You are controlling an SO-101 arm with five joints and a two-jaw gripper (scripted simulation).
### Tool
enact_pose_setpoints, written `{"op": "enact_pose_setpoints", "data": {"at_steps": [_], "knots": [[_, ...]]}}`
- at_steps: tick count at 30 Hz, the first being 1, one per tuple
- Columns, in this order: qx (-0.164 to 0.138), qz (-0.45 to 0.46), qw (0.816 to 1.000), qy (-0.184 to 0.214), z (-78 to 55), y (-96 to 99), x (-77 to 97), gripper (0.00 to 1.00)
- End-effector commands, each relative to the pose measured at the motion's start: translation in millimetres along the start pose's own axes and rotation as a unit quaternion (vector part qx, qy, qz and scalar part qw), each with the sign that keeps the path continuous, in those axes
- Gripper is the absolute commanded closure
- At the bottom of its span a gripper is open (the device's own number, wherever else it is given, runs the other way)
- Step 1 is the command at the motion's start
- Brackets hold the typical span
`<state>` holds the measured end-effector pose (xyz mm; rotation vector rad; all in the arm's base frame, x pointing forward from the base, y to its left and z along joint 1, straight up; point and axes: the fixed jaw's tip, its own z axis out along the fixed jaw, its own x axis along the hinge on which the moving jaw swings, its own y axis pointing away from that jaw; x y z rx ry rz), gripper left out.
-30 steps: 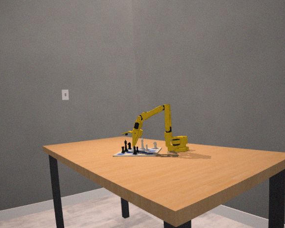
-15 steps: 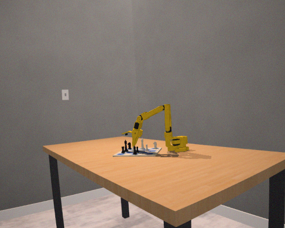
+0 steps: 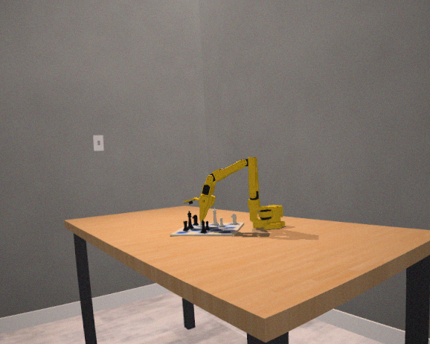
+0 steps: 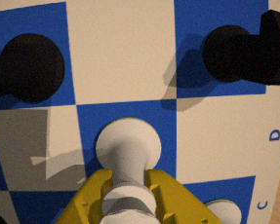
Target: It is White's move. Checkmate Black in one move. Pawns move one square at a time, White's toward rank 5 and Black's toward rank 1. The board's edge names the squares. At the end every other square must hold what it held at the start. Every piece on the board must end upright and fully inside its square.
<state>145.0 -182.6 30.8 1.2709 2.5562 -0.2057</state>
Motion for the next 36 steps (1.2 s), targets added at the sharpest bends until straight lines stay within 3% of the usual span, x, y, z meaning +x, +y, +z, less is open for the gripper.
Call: {"op": "enact_pose_setpoints", "data": {"at_steps": [1,11,25,36], "knots": [[0.0,-0.002,1.0,0.013,1.1,0.1,6.6,1.0],[0.0,-0.002,1.0,0.013,1.1,0.1,6.6,0.99],[0.0,-0.002,1.0,0.013,1.1,0.1,6.6,0.89],[-0.001,-0.002,1.0,0.013,1.1,1.2,6.6,0.88]]}}
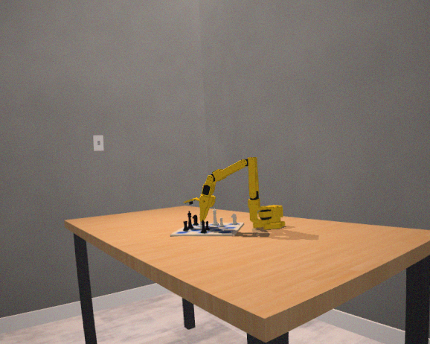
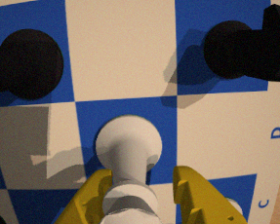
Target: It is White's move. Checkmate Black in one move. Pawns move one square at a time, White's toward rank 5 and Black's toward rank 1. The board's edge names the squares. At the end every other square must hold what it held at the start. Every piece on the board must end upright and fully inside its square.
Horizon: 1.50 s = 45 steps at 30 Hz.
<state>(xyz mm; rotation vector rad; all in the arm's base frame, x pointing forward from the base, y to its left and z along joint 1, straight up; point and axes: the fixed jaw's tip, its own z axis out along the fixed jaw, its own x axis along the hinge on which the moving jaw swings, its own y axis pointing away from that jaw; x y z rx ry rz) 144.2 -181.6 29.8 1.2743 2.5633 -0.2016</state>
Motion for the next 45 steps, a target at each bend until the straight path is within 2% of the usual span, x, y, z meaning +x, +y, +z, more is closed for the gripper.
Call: {"op": "enact_pose_setpoints", "data": {"at_steps": [1,16,26,41,45], "knots": [[-0.002,-0.002,1.0,0.009,0.5,1.8,5.0,0.88],[-0.004,-0.002,1.0,0.009,0.2,5.3,4.9,0.88],[-0.004,-0.002,1.0,0.009,-6.4,5.3,2.9,0.88],[-0.004,-0.002,1.0,0.009,-41.0,5.1,-7.2,0.88],[-0.004,-0.002,1.0,0.009,-46.0,5.1,-8.6,0.88]]}}
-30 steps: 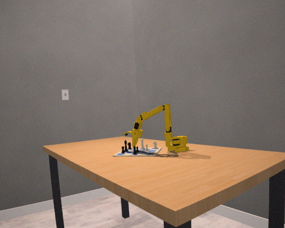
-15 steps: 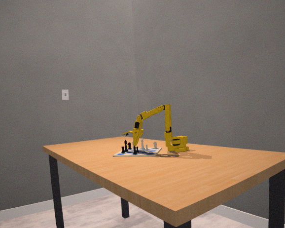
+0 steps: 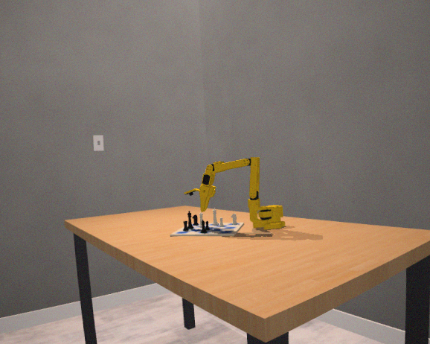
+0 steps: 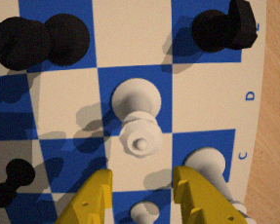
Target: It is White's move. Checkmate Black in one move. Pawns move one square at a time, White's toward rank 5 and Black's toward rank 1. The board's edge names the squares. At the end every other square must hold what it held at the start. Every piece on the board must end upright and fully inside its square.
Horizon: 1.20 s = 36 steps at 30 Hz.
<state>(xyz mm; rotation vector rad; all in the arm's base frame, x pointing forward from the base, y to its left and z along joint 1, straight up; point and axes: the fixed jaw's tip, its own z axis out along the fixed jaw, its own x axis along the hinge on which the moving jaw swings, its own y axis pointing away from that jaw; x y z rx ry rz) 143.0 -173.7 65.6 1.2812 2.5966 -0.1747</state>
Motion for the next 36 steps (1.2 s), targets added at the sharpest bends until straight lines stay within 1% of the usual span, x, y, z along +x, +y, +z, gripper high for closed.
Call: {"op": "enact_pose_setpoints", "data": {"at_steps": [1,7,13,26,30,32,36], "knots": [[-0.001,0.001,1.0,-0.009,-12.3,1.5,-4.8,0.88],[-0.001,0.001,1.0,-0.009,-24.0,1.5,-7.7,0.88],[-0.001,0.001,1.0,-0.009,-29.9,1.5,-9.1,0.88],[-0.002,-0.003,1.0,-0.009,-31.1,3.0,-9.2,0.88],[-0.006,-0.017,1.0,-0.009,-31.5,9.4,-8.4,0.88],[-0.006,-0.017,1.0,-0.009,-31.5,9.4,-8.4,0.88],[-0.015,-0.047,0.999,-0.009,-32.4,22.9,-6.3,0.87]]}}
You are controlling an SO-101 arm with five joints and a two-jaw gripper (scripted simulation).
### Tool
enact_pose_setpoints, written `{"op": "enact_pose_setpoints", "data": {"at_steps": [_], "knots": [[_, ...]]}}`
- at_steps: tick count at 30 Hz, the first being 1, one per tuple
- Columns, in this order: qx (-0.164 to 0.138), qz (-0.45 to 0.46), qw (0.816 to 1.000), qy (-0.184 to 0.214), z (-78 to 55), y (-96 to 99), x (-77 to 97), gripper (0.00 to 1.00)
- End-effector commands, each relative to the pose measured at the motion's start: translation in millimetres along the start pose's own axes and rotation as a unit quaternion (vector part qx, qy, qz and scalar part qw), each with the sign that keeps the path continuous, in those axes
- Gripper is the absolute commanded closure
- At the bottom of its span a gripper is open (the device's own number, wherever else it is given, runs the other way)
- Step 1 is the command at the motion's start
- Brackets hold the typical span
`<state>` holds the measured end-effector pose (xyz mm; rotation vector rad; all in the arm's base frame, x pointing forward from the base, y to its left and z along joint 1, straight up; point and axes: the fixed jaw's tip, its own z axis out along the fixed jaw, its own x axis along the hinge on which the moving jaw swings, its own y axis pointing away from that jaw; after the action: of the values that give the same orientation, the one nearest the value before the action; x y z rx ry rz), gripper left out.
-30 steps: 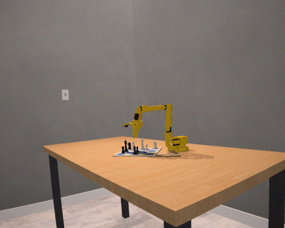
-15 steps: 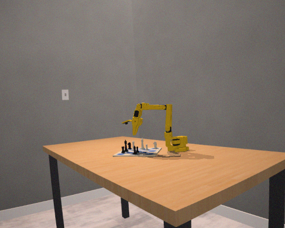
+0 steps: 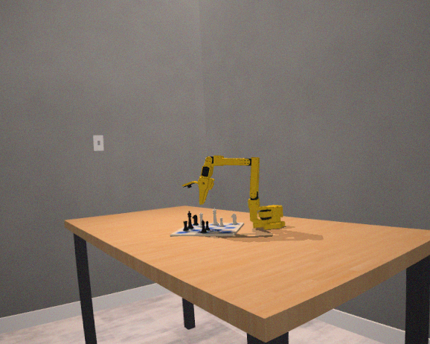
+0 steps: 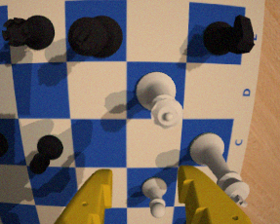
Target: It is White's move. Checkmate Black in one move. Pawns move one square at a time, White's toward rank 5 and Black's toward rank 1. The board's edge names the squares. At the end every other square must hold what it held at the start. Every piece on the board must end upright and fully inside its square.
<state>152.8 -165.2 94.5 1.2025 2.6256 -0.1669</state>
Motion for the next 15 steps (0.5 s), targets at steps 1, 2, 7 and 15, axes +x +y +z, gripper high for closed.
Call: {"op": "enact_pose_setpoints", "data": {"at_steps": [1,2,7,15], "knots": [[-0.01,-0.029,1.0,-0.007,-4.4,14.7,0.7,0.86],[-0.013,-0.041,0.999,-0.007,-4.8,19.8,1.6,0.86],[-0.033,-0.114,0.993,-0.006,-7.8,51.9,9.7,0.83],[-0.066,-0.231,0.971,-0.006,-15.2,99.6,32.2,0.79]]}}
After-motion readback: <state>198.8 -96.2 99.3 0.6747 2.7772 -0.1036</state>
